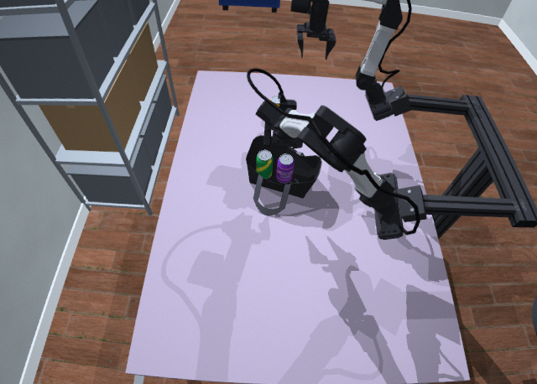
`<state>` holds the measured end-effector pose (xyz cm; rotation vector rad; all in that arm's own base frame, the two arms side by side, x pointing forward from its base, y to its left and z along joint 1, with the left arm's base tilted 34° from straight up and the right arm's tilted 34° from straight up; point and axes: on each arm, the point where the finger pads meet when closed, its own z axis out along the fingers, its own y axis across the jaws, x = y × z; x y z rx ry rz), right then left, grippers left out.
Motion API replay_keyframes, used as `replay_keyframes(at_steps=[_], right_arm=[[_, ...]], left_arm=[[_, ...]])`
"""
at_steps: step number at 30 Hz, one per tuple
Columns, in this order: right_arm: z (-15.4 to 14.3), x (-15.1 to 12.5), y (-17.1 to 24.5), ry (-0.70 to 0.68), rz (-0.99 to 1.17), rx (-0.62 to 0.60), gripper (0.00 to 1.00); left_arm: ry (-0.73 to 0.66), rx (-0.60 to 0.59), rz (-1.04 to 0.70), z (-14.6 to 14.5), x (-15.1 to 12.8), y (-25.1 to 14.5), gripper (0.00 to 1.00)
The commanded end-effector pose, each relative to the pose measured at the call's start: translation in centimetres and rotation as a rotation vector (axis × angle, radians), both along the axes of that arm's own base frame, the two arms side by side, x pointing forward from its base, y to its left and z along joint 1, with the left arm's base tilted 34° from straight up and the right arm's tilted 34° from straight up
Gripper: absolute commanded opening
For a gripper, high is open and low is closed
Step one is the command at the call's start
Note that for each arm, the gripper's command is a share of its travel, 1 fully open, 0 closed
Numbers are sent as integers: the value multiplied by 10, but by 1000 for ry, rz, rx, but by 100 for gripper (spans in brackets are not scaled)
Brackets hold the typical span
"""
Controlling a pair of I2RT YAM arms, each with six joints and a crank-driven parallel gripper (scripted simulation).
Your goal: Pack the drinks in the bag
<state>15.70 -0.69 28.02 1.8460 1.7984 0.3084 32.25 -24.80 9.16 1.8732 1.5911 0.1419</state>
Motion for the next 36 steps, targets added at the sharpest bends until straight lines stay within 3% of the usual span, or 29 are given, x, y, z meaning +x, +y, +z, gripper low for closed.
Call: replay_keyframes(at_steps=[1,9,11,16,26,28,36], right_arm=[[7,0,-1,-17,-13,-2,100],[7,0,-1,-17,-13,-2,100],[7,0,-1,-17,-13,-2,100],[7,0,-1,-17,-13,-2,100],[7,0,-1,-17,-13,-2,100],[7,0,-1,-17,-13,-2,100],[7,0,-1,-17,-13,-2,100]], left_arm=[[-17,87,20,37,-1,41,91],[-47,192,101,90,-12,120,91],[-47,192,101,90,-12,120,91],[-52,259,152,118,-33,168,91],[-37,405,238,160,-100,256,91],[-37,405,238,160,-100,256,91],[0,518,303,178,-175,310,91]])
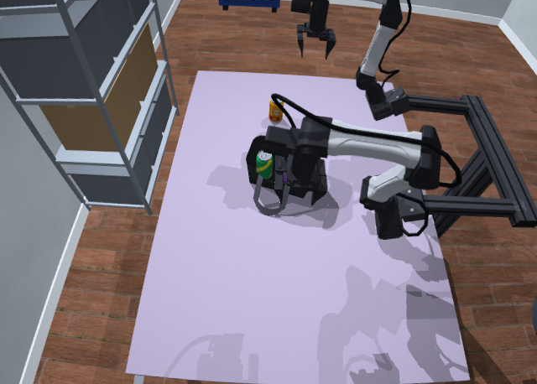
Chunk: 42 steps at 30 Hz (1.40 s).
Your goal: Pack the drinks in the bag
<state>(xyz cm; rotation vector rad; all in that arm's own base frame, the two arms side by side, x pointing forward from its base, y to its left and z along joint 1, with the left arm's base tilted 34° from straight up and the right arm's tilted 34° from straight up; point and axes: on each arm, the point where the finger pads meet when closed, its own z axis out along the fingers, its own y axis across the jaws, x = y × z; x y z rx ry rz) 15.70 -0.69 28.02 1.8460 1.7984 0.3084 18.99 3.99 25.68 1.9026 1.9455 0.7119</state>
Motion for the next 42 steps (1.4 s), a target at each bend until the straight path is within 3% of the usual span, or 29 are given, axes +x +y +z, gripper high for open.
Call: replay_keyframes(at_steps=[1,5,10,11,27,28,37,42], right_arm=[[7,0,-1,-17,-13,-2,100],[7,0,-1,-17,-13,-2,100],[7,0,-1,-17,-13,-2,100],[7,0,-1,-17,-13,-2,89],[7,0,-1,-17,-13,-2,89],[-4,15,-7,4,0,-23,89],[-8,105,-40,-118,173,-232,89],[-23,134,-56,-113,216,-303,89]], left_arm=[[32,76,4,16,-49,27,91],[-17,80,31,25,-58,34,91],[23,71,48,17,-55,33,91],[-35,59,53,26,-62,34,91],[-21,61,54,25,-59,34,91],[-19,62,54,24,-59,34,91],[-19,62,54,24,-59,34,91],[-19,62,54,24,-59,34,91]])
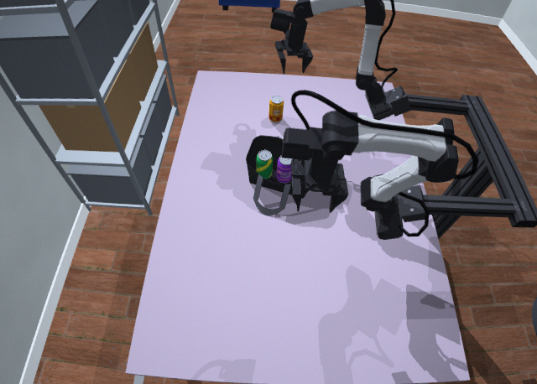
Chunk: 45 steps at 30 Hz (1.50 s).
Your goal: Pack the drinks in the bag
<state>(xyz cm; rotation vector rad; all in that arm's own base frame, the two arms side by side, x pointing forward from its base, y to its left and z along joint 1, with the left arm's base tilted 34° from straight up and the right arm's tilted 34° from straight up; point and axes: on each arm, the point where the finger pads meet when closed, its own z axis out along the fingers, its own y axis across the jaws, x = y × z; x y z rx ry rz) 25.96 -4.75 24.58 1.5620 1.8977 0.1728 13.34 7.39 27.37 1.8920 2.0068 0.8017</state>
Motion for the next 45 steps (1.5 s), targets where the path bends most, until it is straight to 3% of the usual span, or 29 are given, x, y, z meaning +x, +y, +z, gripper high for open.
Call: replay_keyframes(at_steps=[1,14,18,25,29,32,33,35,37,45], right_arm=[[11,31,-15,-107,70,-83,89],[-49,114,-79,-100,216,-403,89],[-59,117,-83,-87,227,-417,89],[-85,143,-115,-85,284,-599,89],[-101,139,-118,-49,284,-596,89],[-87,143,-109,-80,282,-583,89],[-106,144,-107,-39,299,-555,89],[-106,144,-107,-39,299,-555,89],[-81,139,-117,-82,256,-586,89],[-78,143,-111,-98,257,-582,89]], left_arm=[[-19,-4,-3,7,-3,0,91],[-18,-4,-3,7,-3,0,91],[-18,-4,-3,7,-3,0,91],[-17,-5,-2,7,-3,0,91],[-17,-5,-2,7,-3,0,91],[-17,-5,-2,7,-3,0,91],[-17,-5,-2,7,-3,0,91],[-17,-5,-2,7,-3,0,91],[-16,-5,-1,7,-3,1,91],[-16,-5,-1,7,-3,1,91]])
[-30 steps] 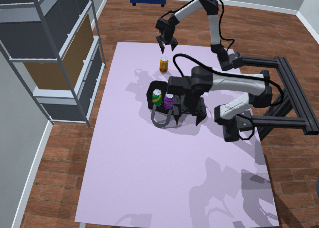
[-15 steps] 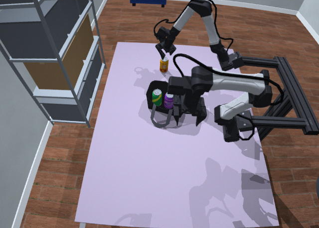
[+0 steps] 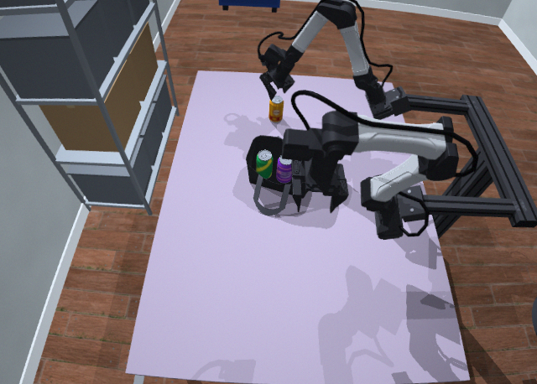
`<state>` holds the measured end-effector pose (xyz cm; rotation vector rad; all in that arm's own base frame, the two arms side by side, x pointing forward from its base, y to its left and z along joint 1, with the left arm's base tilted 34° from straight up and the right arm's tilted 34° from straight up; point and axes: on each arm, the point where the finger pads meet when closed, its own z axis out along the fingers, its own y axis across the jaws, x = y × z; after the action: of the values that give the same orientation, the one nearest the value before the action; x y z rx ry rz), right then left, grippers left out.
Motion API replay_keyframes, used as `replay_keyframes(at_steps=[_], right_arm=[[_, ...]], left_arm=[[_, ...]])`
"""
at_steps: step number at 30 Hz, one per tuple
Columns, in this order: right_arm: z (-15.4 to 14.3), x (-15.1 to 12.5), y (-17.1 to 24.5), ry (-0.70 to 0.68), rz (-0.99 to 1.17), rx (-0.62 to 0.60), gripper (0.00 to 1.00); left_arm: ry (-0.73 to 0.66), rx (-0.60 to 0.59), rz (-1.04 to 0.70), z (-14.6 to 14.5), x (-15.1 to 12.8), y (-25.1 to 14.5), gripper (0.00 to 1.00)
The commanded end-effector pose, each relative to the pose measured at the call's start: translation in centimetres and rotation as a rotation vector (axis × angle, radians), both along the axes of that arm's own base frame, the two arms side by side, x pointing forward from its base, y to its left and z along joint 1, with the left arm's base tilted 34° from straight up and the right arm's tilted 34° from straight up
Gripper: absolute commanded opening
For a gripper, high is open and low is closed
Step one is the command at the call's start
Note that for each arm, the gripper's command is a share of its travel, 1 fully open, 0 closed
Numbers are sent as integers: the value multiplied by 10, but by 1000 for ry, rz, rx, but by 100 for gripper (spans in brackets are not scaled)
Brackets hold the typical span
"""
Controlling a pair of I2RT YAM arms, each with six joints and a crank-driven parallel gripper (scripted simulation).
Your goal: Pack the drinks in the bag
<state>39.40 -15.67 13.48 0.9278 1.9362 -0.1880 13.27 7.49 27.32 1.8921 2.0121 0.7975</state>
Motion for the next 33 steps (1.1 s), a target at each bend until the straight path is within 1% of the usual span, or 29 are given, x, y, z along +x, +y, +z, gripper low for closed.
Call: replay_keyframes(at_steps=[1,7,8,9,11,14,16,18,20,24,26,30,33], right_arm=[[34,9,0,-89,-4,-30,89],[33,9,-2,-88,-7,-33,89],[11,14,-6,-49,-8,-23,89],[11,15,-8,-50,-11,-26,89],[-7,9,-7,-17,-7,-14,89],[2,17,-7,-47,4,-22,89],[-10,15,-9,-27,-2,-16,89],[-14,16,-8,-25,3,-13,89],[-9,22,-11,-41,0,-20,89],[-6,22,-7,-45,2,-20,89],[-27,21,-7,-15,8,-10,89],[-22,27,-12,-37,-1,-20,89],[-30,30,-14,-29,1,-16,89]], left_arm=[[-20,-4,-4,7,-3,0,91],[-20,-4,-4,7,-3,0,91],[-19,-4,-3,7,-3,0,91],[-19,-4,-3,7,-3,0,91],[-19,-4,-3,7,-3,0,91],[-19,-4,-3,7,-3,0,91],[-19,-4,-3,7,-3,0,91],[-19,-4,-3,7,-3,0,91],[-19,-4,-3,7,-3,0,91],[-19,-4,-3,7,-3,0,91],[-17,-5,-2,7,-3,1,91],[-17,-5,-2,7,-3,1,91],[-17,-5,-2,7,-3,1,91]])
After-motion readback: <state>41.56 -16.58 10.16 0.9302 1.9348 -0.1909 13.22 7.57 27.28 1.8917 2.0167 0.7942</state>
